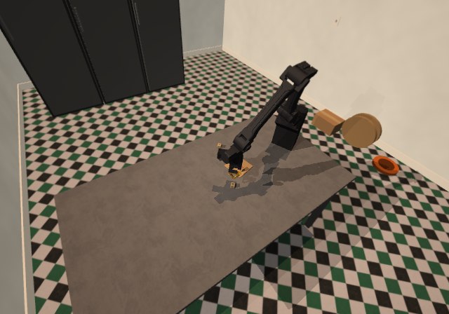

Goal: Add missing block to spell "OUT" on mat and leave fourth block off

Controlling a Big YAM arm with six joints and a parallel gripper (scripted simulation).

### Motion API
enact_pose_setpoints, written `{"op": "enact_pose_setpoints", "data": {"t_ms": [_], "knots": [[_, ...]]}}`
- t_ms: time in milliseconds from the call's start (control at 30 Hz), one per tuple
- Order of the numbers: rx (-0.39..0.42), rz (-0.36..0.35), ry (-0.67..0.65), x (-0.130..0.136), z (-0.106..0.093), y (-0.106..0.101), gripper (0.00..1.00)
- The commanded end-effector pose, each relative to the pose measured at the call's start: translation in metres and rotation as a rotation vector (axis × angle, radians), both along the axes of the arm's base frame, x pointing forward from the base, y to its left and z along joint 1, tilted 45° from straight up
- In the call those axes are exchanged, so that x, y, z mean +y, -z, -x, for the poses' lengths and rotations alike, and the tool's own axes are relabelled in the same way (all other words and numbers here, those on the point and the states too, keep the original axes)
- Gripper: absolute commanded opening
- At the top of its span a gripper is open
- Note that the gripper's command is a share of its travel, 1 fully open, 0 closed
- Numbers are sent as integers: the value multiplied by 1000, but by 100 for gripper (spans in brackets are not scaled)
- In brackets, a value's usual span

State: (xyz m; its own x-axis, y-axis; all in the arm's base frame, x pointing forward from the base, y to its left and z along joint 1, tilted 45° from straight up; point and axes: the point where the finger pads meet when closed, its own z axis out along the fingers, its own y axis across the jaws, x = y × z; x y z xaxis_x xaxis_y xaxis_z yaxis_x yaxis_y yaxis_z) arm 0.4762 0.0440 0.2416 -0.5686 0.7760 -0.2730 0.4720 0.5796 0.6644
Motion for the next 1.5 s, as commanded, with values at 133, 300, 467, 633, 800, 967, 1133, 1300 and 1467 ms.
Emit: {"op": "enact_pose_setpoints", "data": {"t_ms": [133,300,467,633,800,967,1133,1300,1467], "knots": [[-38,-16,36,-8,-3,-26,100],[-22,-16,36,-8,-4,-19,100],[-28,16,3,-7,-8,-14,100],[-79,137,-139,3,-16,-10,100],[-142,273,-280,8,-20,-11,100],[-171,448,-452,12,-31,10,100],[-206,604,-602,10,-40,24,100],[-233,722,-715,17,-38,17,100],[-283,881,-884,6,-40,36,100]]}}
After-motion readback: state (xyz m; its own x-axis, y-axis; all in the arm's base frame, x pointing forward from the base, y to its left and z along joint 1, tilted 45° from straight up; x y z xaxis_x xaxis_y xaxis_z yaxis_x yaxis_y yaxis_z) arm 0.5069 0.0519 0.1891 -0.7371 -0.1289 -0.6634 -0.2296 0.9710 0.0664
